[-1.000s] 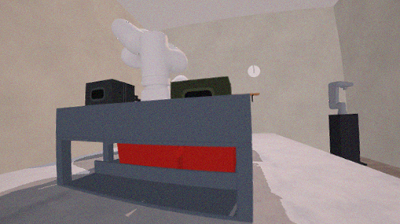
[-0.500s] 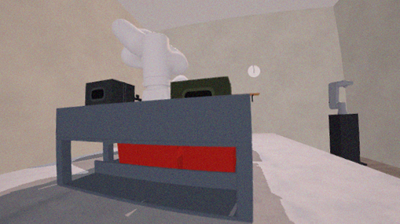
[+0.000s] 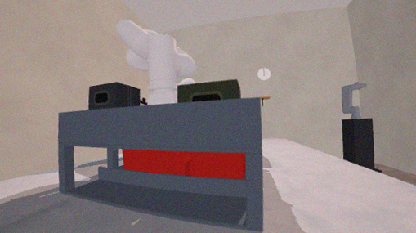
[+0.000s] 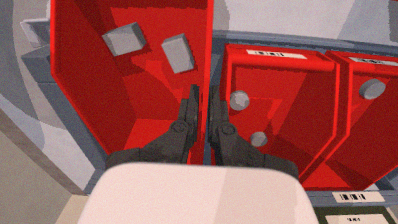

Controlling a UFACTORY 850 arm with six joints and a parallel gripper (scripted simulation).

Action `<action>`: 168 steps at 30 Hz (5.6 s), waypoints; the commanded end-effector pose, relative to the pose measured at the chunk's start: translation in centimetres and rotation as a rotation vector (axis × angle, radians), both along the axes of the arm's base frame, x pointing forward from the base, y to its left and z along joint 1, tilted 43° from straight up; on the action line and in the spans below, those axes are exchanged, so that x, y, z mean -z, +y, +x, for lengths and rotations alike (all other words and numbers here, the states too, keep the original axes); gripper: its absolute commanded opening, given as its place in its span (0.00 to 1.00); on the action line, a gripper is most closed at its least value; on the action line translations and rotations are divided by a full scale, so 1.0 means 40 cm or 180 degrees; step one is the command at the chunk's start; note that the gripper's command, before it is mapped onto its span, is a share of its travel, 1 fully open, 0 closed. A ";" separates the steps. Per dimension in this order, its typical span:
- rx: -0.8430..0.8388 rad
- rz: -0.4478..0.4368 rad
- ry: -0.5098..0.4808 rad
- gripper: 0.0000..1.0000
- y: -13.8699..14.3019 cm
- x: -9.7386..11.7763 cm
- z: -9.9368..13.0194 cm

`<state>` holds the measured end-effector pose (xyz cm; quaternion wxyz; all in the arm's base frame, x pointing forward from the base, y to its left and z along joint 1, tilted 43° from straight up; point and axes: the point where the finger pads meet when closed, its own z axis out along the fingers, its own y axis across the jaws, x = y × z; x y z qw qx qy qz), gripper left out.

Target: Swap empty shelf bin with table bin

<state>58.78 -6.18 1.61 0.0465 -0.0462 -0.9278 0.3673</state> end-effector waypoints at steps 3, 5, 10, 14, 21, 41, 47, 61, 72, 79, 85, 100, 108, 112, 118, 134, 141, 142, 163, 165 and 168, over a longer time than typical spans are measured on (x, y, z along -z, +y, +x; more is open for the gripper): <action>-0.0002 0.0002 -0.0004 0.10 0.001 -0.001 0.002; -0.0002 0.0002 -0.0004 0.10 0.001 -0.001 0.002; -0.0002 0.0002 -0.0004 0.10 0.001 -0.001 0.002; -0.0002 0.0002 -0.0004 0.10 0.001 -0.001 0.002; -0.0002 0.0002 -0.0004 0.10 0.001 -0.001 0.002; -0.0002 0.0002 -0.0004 0.10 0.006 -0.006 0.002; -0.0002 0.0002 -0.0004 0.10 0.012 -0.012 0.002; -0.0002 0.0002 -0.0004 0.10 0.035 -0.037 0.002; -0.0002 0.0002 -0.0004 0.10 0.059 -0.063 0.003; -0.0002 0.0002 -0.0004 0.10 0.081 -0.086 0.003; -0.0002 0.0002 -0.0004 0.10 0.094 -0.099 0.004; -0.0002 0.0002 -0.0004 0.10 0.138 -0.146 0.005; -0.0002 0.0002 -0.0004 0.10 0.152 -0.161 0.005; -0.0002 0.0002 -0.0004 0.10 0.159 -0.169 0.005; -0.0002 0.0002 -0.0004 0.10 0.166 -0.176 0.005; -0.0002 0.0002 -0.0004 0.10 0.173 -0.183 0.006; -0.0002 0.0002 -0.0004 0.00 0.173 -0.183 0.006; -0.0002 0.0002 -0.0004 0.00 0.173 -0.183 0.006; 0.0045 -0.0009 -0.0056 0.00 0.171 -0.184 0.002; 0.0119 -0.0026 -0.0136 0.00 0.168 -0.185 -0.004; 0.0308 -0.0068 -0.0344 0.00 0.161 -0.188 -0.018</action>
